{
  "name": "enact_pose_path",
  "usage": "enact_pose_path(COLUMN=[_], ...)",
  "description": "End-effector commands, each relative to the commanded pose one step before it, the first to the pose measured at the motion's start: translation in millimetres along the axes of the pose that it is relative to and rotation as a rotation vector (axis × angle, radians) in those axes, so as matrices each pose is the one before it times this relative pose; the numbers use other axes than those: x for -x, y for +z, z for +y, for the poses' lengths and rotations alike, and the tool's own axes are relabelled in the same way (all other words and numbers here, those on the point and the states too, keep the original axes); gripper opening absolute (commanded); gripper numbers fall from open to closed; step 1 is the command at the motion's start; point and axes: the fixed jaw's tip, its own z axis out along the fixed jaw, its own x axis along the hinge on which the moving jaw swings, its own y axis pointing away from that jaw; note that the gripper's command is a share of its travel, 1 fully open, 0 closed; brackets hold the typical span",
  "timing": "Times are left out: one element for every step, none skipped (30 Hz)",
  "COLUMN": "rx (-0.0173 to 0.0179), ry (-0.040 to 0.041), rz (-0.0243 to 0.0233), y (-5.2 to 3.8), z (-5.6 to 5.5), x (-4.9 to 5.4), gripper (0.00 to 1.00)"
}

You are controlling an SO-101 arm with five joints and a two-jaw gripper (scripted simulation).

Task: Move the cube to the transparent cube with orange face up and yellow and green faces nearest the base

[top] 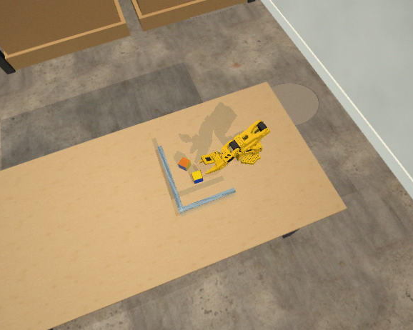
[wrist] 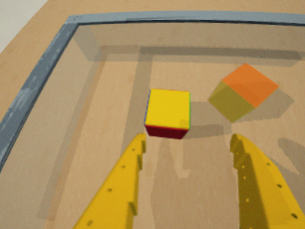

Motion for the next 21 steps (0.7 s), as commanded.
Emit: enact_pose_path(rx=[0.00518,0.00000,0.00000,0.00002,0.00005,0.00009,0.00014,0.00020,0.00026,0.00033,0.00040,0.00047,0.00054,0.00062,0.00068,0.00075,0.00081,0.00000,0.00000,0.00087,0.00092], ry=[-0.00725,0.00000,0.00000,0.00000,0.00000,0.00000,0.00000,0.00000,0.00000,0.00000,0.00000,0.00000,0.00000,0.00000,0.00000,0.00000,0.00000,0.00000,0.00000,0.00000,0.00000], rz=[-0.06880,0.00000,-0.00003,-0.00021,-0.00055,-0.00103,-0.00162,-0.00230,-0.00305,-0.00385,-0.00468,-0.00553,-0.00638,-0.00721,-0.00802,-0.00879,-0.00950,0.00000,0.00000,-0.01016,-0.01074], y=[-3.816,0.000,-0.001,-0.009,-0.025,-0.046,-0.072,-0.102,-0.136,-0.172,-0.210,-0.248,-0.287,-0.325,-0.362,-0.397,-0.430,0.000,0.000,-0.460,-0.487], z=[1.30,0.00,0.00,0.00,0.01,0.02,0.02,0.03,0.05,0.06,0.07,0.08,0.09,0.11,0.12,0.13,0.14,0.00,0.00,0.15,0.16], x=[16.76,0.00,0.01,0.04,0.10,0.18,0.28,0.40,0.53,0.67,0.81,0.96,1.11,1.26,1.40,1.53,1.65,0.00,0.00,1.77,1.87], gripper=[0.35,0.35,0.35,0.35,0.35,0.35,0.35,0.35,0.35,0.35,0.35,0.35,0.35,0.35,0.35,0.35,0.35,0.35,0.35,0.35,0.35])
